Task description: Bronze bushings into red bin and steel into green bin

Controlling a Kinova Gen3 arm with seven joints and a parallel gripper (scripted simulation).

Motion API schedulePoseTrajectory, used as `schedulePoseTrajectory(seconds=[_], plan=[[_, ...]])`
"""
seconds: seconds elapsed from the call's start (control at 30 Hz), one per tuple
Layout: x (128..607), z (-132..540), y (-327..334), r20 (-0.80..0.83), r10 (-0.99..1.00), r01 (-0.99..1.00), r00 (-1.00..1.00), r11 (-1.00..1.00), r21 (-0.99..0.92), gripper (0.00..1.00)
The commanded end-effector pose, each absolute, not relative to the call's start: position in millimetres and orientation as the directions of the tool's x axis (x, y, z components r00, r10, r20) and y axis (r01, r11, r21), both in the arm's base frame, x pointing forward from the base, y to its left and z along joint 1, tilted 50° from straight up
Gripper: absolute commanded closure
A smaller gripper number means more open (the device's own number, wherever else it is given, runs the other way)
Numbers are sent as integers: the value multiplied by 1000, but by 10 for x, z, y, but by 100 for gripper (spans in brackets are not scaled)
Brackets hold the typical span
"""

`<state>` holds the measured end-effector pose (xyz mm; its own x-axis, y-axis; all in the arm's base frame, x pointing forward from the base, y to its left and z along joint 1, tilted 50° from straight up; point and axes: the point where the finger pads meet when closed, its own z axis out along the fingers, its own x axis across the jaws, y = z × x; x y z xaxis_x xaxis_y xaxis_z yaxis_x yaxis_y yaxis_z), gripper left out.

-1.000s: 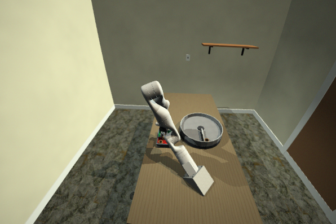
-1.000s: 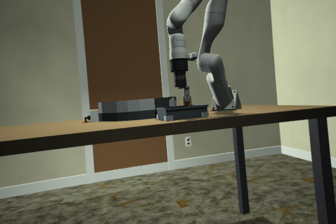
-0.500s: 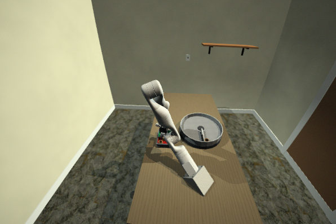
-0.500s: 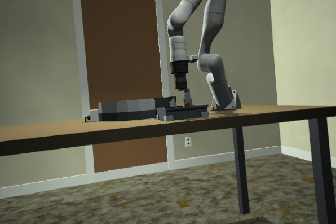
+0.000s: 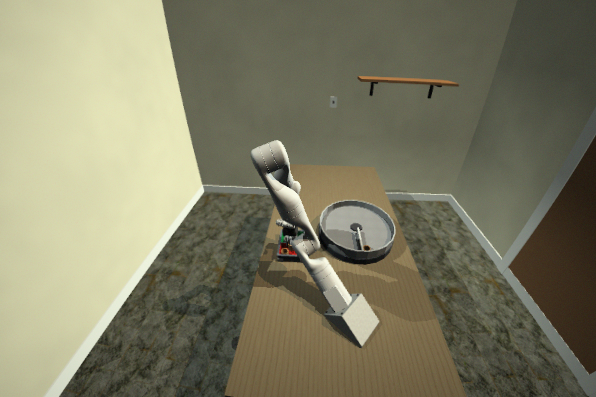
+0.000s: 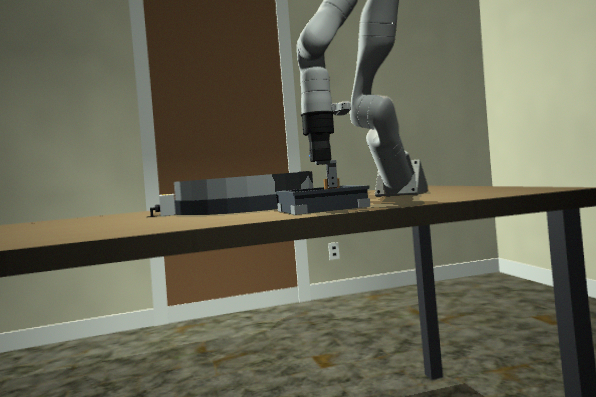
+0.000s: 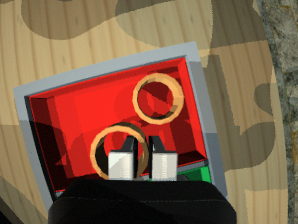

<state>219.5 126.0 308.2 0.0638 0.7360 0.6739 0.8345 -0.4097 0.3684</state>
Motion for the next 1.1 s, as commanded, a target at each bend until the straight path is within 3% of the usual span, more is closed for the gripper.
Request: schedulePoseTrajectory(seconds=[0.0,1.07], plan=[[2193,3052,1278,672,738,839,64,-405,364,100],[2258,2975,1343,672,738,839,64,-405,364,100]])
